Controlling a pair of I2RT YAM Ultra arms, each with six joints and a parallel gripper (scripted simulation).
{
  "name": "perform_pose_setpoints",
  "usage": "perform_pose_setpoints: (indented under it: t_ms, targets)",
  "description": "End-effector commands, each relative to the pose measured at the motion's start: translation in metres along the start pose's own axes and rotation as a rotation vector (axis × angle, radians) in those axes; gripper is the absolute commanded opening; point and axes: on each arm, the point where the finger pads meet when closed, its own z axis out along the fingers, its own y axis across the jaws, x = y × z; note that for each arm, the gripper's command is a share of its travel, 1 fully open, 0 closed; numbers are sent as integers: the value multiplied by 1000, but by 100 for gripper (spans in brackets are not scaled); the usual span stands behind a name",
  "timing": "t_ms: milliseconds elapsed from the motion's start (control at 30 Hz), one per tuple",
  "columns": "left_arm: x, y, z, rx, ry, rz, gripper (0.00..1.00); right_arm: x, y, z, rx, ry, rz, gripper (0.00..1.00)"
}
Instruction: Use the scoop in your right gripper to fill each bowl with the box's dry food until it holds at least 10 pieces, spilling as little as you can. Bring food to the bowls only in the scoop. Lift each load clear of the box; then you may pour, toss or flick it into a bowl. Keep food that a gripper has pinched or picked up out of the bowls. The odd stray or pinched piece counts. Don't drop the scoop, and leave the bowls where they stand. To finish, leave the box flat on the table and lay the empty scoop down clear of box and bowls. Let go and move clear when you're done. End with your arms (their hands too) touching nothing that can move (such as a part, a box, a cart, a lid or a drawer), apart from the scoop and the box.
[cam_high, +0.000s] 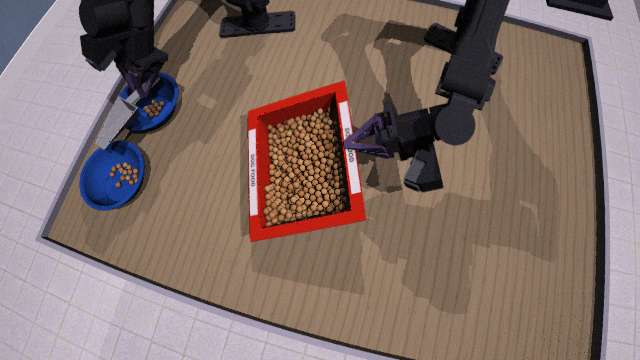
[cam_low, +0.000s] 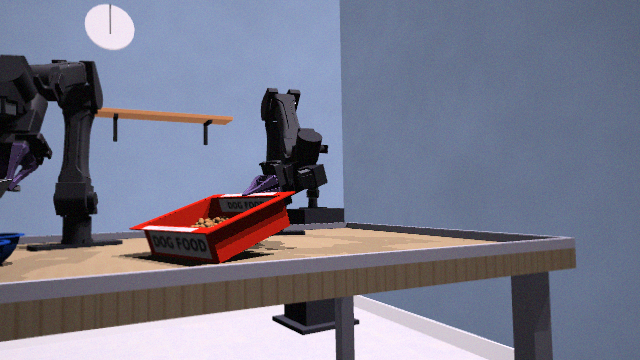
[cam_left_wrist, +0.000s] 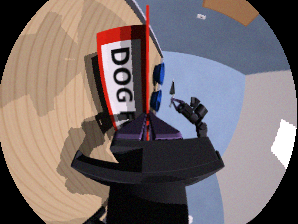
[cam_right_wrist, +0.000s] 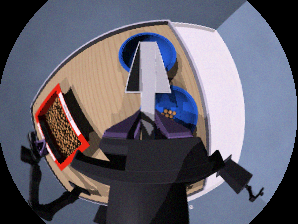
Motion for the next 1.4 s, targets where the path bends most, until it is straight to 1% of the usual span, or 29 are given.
perform_pose_setpoints:
  t_ms: [0, 33, 100, 167, 233, 267, 300, 333, 367, 433, 500, 533, 633, 700, 800, 833, 867, 900, 933, 967, 1033, 1100, 1167, 1233, 1367]
  targets:
    - [1, -14, -2, 57, 6, 60, 0, -19, -2, -11, -1, -74, 4, 0]
    - [1, -14, -2, 60, 6, 62, 0, -19, -2, -11, -1, -74, 4, 0]
    - [-4, -4, -3, 54, -2, 40, 0, -19, -2, -11, -1, -74, 4, 0]
    - [0, -11, -4, 66, 1, 56, 0, -19, -2, -11, -1, -74, 4, 0]
    - [0, -11, -4, 66, 1, 56, 0, -19, -2, -11, -1, -74, 4, 0]
    - [-3, -16, -3, 76, 0, 72, 0, -19, -2, -11, -1, -74, 4, 0]
    - [-5, -3, -4, 64, -4, 42, 0, -19, -2, -11, -1, -74, 4, 0]
    - [-1, -2, -6, 64, -3, 39, 0, -19, -2, -11, -1, -74, 4, 0]
    - [-2, -6, -6, 72, -5, 51, 0, -19, -2, -11, -1, -74, 4, 0]
    - [-1, -3, -3, 73, 1, 46, 0, -19, -2, -11, -1, -74, 4, 0]
    - [-1, -5, -6, 80, -4, 52, 0, -19, -2, -11, -1, -74, 4, 0]
    - [-4, 2, -4, 75, -4, 38, 0, -19, -2, -11, -1, -74, 4, 0]
    - [2, -4, -4, 87, 3, 53, 0, -19, -2, -11, -1, -74, 4, 0]
    - [-3, 3, -6, 84, -7, 37, 0, -19, -2, -11, -1, -74, 4, 0]
    - [0, 2, -7, 88, -7, 41, 0, -19, -2, -11, -1, -74, 4, 0]
    - [-2, -11, -3, 105, -1, 74, 0, -19, -2, -11, -1, -74, 4, 0]
    - [-5, -6, -1, 102, 1, 64, 0, -19, -2, -11, -1, -74, 4, 0]
    - [-9, -9, -5, 108, -13, 71, 0, -19, -2, -11, -1, -74, 4, 0]
    - [-5, 2, -7, 98, -12, 45, 0, -19, -2, -11, -1, -74, 4, 0]
    - [0, 5, -8, 95, -7, 38, 0, -19, -2, -11, -1, -74, 4, 0]
    - [-5, 6, -6, 99, -9, 38, 0, -19, -2, -11, -1, -74, 4, 0]
    - [2, 5, -7, 102, -4, 39, 0, -19, -2, -11, -1, -74, 4, 0]
    - [-5, 8, -7, 106, -11, 37, 0, -19, -2, -11, -1, -74, 4, 0]
    - [0, 8, -9, 108, -10, 36, 0, -19, -2, -11, -1, -74, 4, 0]
    - [-5, 10, -7, 112, -12, 35, 0, -19, -2, -11, -1, -74, 4, 0]
